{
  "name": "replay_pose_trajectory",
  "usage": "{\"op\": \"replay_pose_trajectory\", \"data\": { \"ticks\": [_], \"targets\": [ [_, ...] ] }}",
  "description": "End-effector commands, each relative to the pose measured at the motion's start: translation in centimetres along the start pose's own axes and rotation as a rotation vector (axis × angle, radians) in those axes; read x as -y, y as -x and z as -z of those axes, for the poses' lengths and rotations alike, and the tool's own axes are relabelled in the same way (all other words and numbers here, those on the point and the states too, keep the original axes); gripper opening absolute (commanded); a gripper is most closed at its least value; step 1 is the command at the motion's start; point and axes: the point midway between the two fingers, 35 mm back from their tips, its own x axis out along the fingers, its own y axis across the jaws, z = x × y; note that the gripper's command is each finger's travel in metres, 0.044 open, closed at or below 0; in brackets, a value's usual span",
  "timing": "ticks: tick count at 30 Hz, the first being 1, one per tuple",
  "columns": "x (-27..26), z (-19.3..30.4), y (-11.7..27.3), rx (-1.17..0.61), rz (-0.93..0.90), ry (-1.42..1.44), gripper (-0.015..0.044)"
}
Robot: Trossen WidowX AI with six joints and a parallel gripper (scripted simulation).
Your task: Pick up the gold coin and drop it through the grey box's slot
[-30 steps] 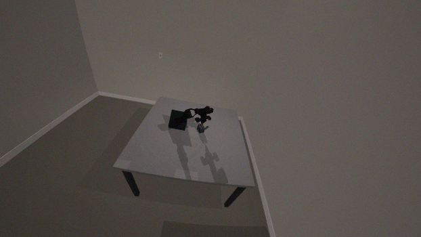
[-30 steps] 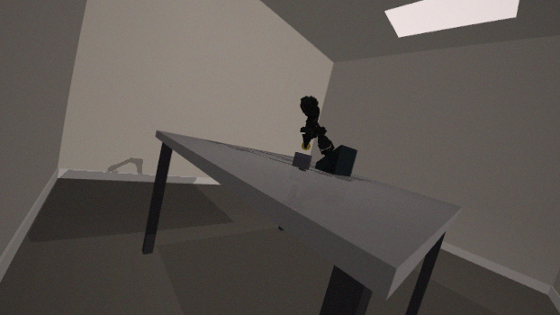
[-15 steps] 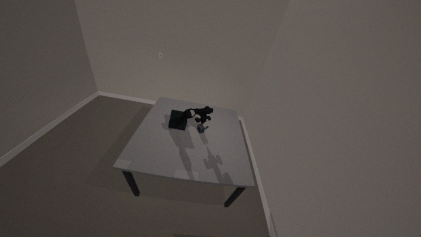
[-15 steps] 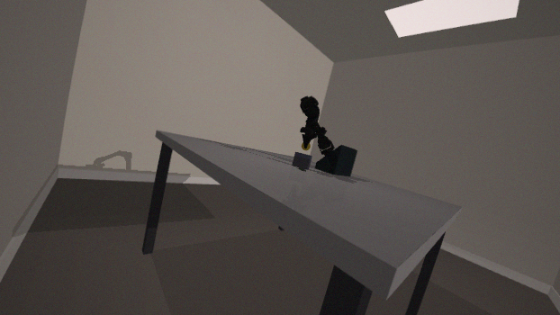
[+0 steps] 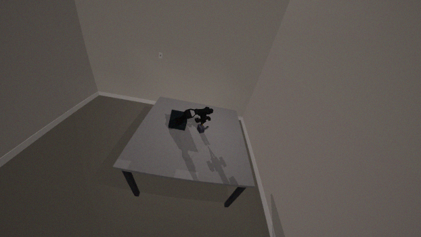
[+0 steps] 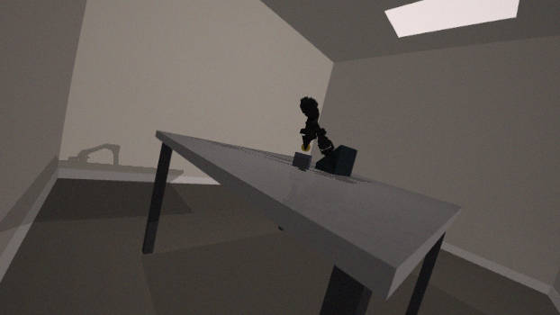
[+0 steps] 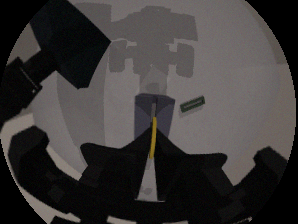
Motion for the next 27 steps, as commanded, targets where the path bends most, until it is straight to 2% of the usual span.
{"op": "replay_pose_trajectory", "data": {
  "ticks": [1, 24, 27],
  "targets": [
    [-0.1, 0.1, -0.3, -0.005, -0.002, 0.004, 0.0],
    [-0.1, 0.1, -1.3, -0.006, -0.003, 0.005, 0.0],
    [0.0, 0.1, -1.0, 0.0, 0.001, -0.001, 0.0079]
  ]
}}
